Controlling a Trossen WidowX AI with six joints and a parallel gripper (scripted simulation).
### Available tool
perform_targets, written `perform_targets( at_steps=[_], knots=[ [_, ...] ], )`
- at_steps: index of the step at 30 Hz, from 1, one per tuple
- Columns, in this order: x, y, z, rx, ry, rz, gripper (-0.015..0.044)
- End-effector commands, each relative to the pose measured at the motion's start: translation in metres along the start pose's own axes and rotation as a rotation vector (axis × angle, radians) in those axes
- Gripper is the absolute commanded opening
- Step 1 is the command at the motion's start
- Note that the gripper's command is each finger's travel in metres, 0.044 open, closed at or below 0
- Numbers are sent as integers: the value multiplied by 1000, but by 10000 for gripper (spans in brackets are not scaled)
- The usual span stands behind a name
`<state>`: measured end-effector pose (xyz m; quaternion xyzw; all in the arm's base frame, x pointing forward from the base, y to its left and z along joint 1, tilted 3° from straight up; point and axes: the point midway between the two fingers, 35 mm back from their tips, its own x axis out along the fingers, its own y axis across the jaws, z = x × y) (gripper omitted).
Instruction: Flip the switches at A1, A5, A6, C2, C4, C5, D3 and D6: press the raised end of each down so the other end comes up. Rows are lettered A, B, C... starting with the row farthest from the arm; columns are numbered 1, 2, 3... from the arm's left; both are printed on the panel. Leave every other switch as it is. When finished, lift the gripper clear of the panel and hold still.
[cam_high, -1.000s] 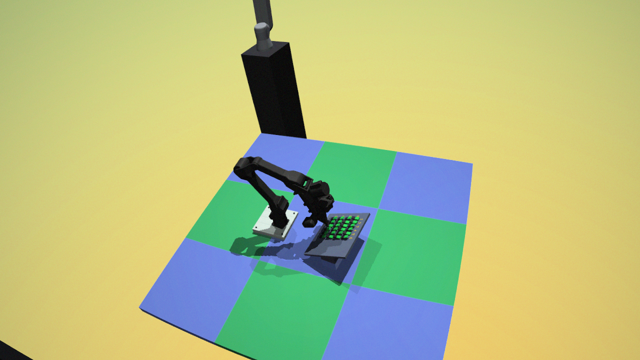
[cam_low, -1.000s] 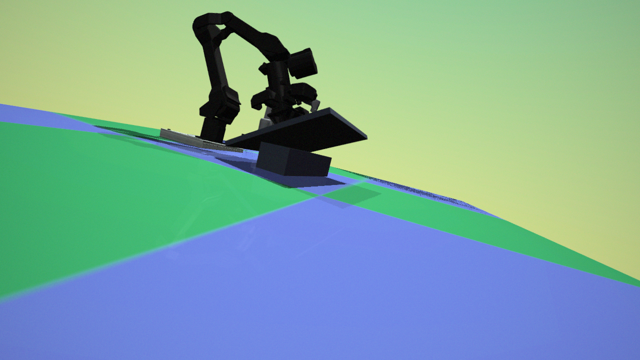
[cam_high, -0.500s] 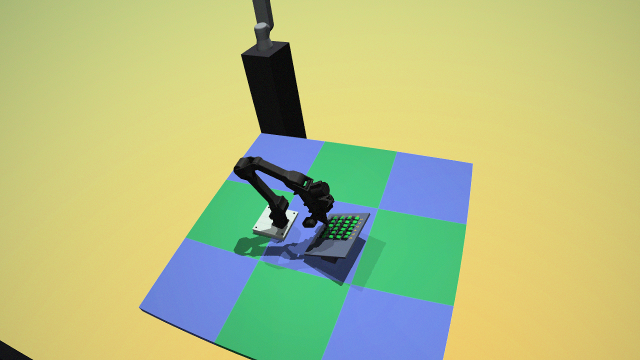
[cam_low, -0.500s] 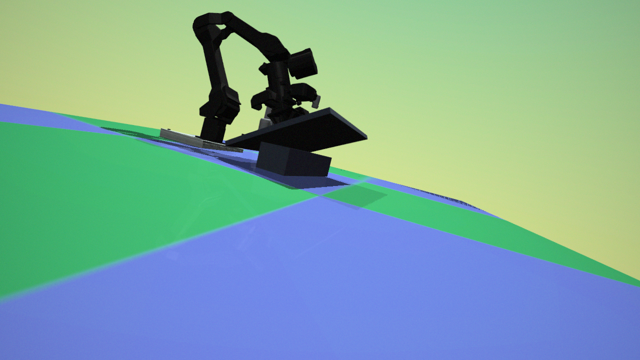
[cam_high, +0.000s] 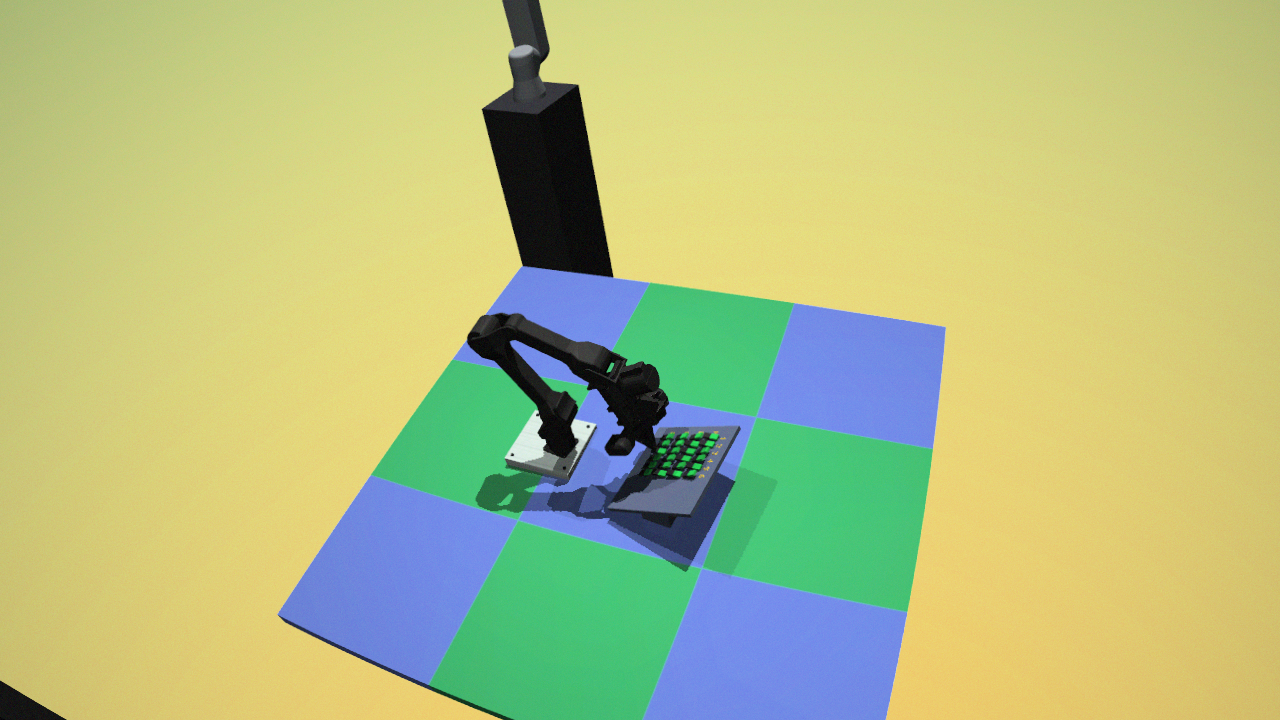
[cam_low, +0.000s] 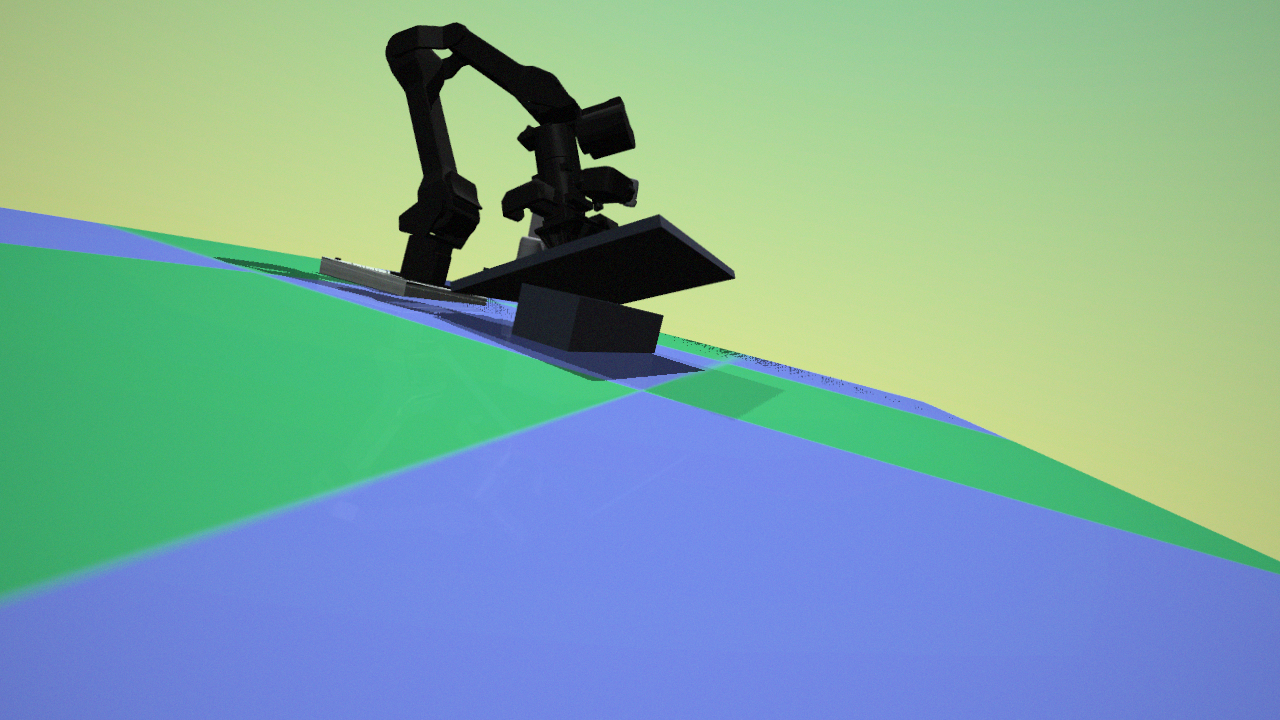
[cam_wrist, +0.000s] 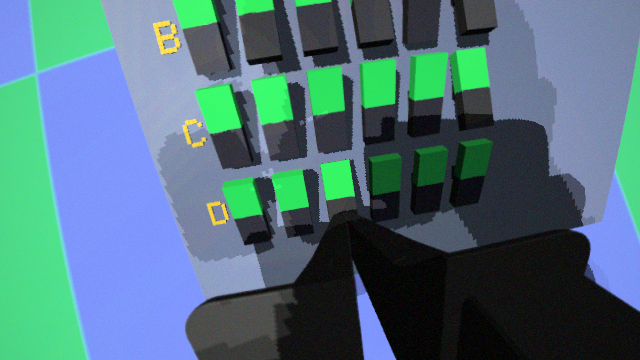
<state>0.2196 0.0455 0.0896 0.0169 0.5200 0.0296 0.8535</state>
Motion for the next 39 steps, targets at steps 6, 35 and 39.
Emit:
perform_targets(
  at_steps=[6,35,39],
  knots=[
    [2,-1,0,-1,1,-4,0],
    [6,-1,0,-1,1,-4,0],
    [6,-1,0,-1,1,-4,0]
  ],
)
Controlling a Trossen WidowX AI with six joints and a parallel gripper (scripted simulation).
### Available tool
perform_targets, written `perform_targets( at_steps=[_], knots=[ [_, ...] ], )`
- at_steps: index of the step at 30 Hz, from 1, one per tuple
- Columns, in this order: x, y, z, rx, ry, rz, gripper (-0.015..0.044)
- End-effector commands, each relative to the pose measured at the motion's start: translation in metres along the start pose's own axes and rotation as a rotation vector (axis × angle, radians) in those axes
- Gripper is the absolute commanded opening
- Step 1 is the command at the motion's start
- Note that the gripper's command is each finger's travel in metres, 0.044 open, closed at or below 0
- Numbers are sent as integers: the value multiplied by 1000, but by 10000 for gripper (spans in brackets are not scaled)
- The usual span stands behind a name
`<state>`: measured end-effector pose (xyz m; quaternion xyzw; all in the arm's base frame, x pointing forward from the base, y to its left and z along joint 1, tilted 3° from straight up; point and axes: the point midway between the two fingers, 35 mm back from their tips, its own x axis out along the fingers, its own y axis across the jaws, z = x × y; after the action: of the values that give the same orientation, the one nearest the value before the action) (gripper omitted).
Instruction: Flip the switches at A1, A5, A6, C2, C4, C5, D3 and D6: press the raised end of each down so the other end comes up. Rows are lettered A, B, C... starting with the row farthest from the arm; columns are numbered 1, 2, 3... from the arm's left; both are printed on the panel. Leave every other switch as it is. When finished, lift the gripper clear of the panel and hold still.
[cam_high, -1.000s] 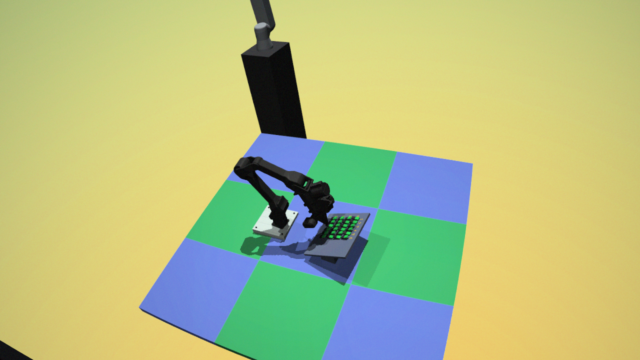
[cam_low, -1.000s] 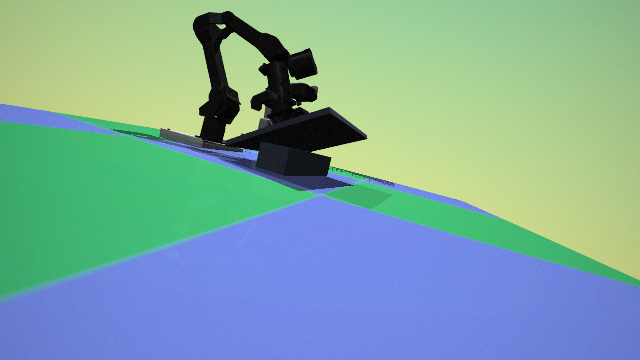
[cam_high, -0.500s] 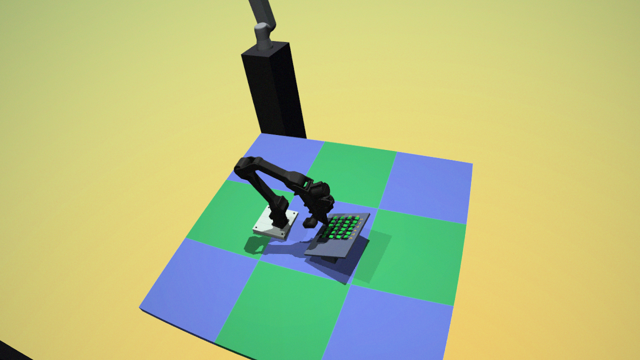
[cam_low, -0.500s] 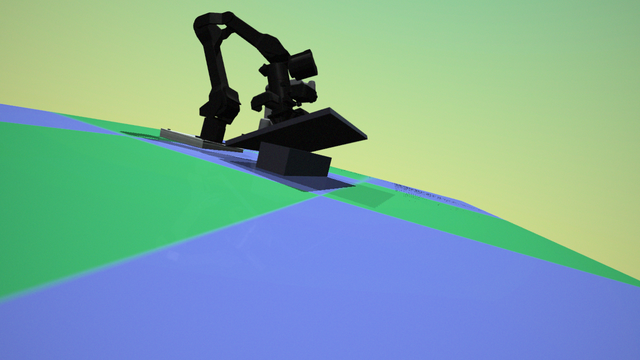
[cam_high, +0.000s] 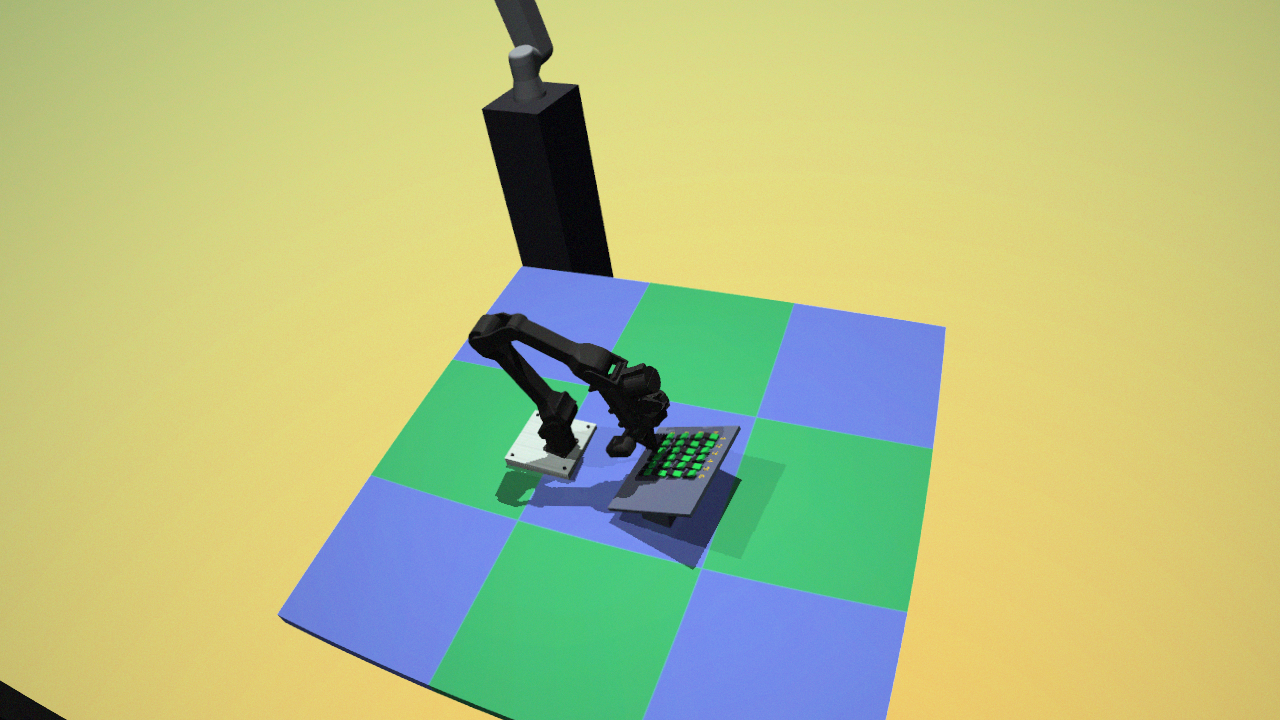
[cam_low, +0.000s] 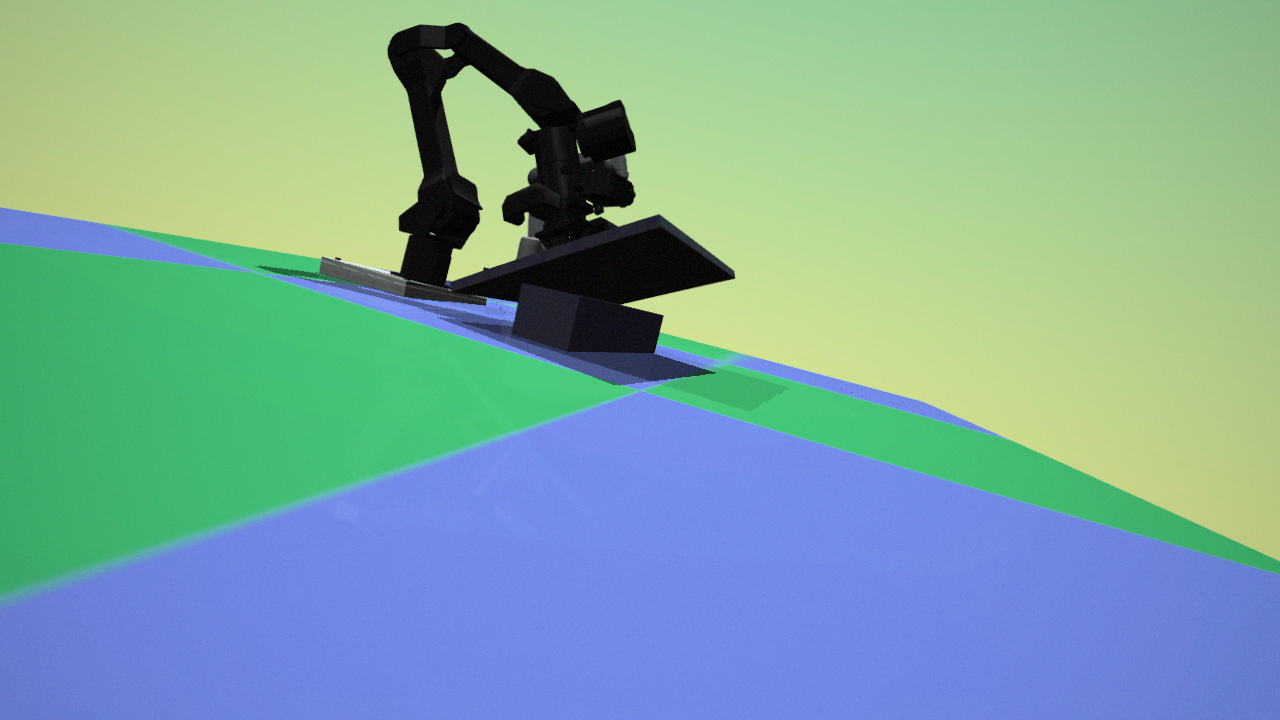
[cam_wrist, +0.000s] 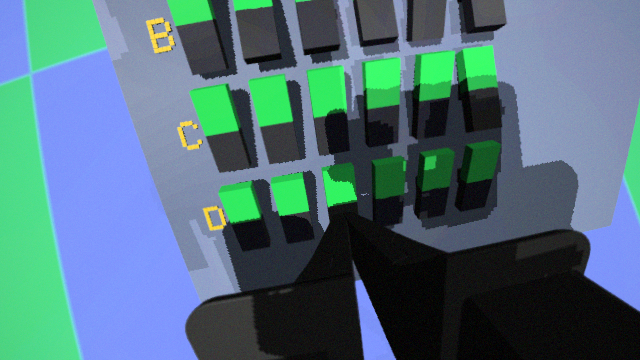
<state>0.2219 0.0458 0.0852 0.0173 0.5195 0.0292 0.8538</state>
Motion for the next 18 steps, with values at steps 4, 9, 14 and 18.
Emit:
perform_targets(
  at_steps=[4,9,14,18],
  knots=[
    [-23,0,3,-1,11,-2,0],
    [-64,0,2,-2,30,-4,0],
    [-63,-9,6,-3,35,-6,0],
    [-62,-35,15,-4,39,-9,0]
  ],
)
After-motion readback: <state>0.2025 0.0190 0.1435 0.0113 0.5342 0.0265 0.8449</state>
